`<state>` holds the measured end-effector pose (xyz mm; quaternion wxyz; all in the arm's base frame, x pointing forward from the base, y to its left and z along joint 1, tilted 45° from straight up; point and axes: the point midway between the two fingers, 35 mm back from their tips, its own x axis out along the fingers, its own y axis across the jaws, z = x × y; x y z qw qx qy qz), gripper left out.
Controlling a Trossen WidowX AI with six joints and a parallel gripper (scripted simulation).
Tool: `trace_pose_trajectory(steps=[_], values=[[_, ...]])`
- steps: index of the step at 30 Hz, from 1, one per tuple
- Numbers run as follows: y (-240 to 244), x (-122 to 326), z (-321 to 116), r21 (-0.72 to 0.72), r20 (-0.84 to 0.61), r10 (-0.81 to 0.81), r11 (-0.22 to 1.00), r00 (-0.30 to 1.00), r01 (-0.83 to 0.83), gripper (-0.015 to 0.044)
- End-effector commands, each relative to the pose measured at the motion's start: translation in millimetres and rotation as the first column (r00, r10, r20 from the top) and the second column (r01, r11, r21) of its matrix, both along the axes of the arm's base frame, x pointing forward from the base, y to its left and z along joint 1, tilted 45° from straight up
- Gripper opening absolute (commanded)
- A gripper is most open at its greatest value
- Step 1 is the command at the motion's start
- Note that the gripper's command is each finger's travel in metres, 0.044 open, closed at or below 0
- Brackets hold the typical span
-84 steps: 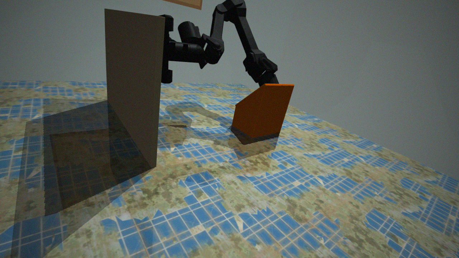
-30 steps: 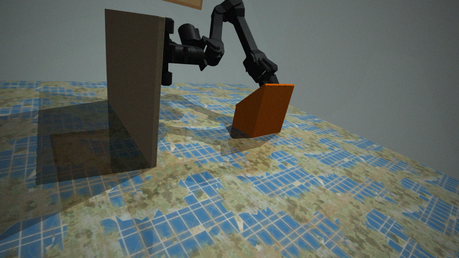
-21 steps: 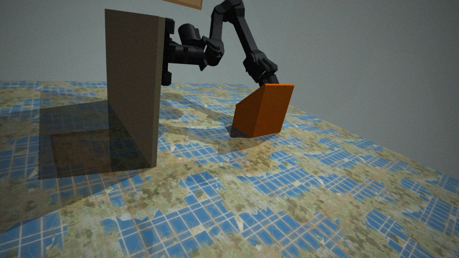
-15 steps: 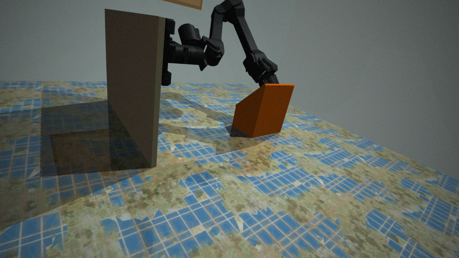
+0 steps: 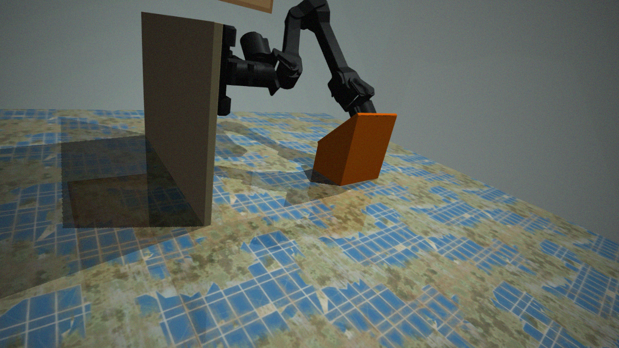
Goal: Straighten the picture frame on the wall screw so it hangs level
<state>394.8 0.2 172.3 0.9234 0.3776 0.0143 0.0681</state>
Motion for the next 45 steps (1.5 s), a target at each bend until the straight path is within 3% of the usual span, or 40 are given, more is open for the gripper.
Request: trace_pose_trajectory(steps=[1,10,17,38,45], values=[[-2,-6,1,0.012,-0.002,0.001,1.000,1.000,-0.001,0.0260],[-16,-93,-5,0.115,-0.017,0.009,0.993,1.000,-0.007,0.0260],[-20,-97,2,0.115,-0.013,0.006,0.993,1.000,-0.005,0.0260],[-15,-195,28,0.214,-0.035,0.050,0.976,0.998,-0.041,0.0260],[-12,-201,26,0.179,-0.012,0.063,0.982,0.998,-0.060,0.0260]])
